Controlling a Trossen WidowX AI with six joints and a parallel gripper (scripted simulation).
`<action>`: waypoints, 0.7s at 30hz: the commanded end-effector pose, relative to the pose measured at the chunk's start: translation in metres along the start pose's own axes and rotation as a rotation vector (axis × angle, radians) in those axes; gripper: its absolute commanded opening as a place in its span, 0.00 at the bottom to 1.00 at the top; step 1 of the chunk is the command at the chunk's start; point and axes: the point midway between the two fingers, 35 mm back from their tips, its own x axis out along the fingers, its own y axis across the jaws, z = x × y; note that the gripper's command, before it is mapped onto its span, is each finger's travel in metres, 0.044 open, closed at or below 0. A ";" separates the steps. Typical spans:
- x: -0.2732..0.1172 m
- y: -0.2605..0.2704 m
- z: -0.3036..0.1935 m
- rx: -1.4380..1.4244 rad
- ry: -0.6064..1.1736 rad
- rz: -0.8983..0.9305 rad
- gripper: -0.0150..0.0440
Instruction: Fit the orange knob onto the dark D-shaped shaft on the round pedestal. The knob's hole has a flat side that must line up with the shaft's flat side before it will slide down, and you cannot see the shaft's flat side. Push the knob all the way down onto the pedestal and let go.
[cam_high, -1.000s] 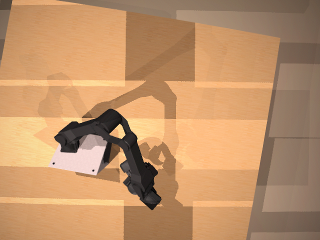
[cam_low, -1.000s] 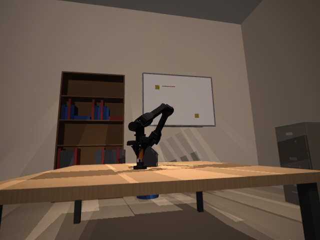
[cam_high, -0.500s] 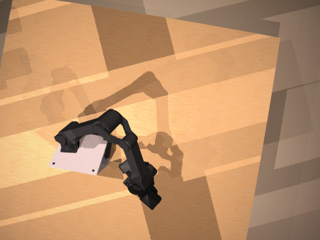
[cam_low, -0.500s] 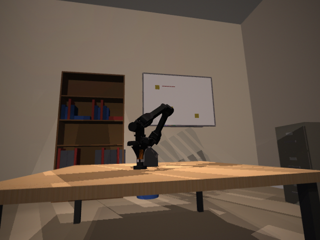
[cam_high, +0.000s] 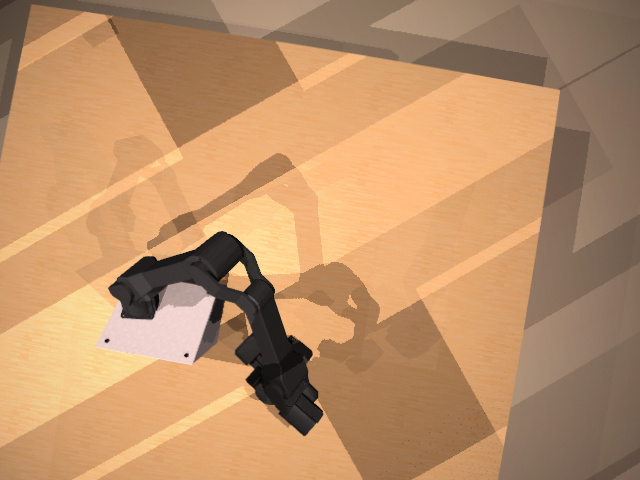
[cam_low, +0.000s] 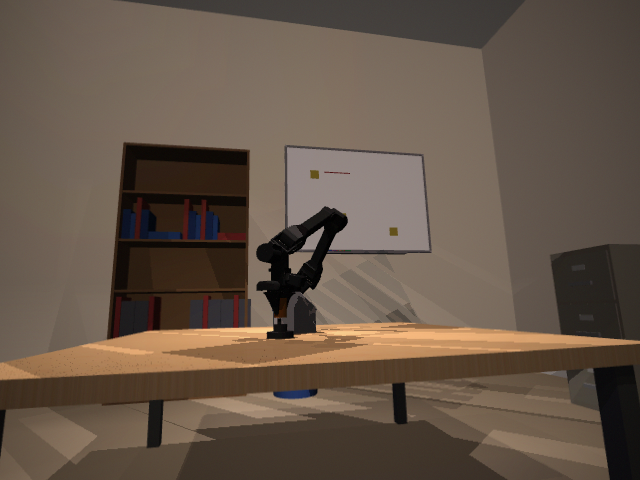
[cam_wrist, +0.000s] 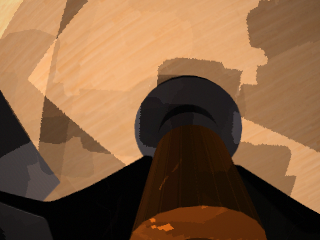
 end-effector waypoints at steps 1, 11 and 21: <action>0.002 0.001 -0.001 -0.098 0.001 0.000 0.25; 0.003 0.000 0.000 -0.098 0.001 0.000 0.25; -0.001 0.000 0.000 -0.098 0.001 0.000 0.25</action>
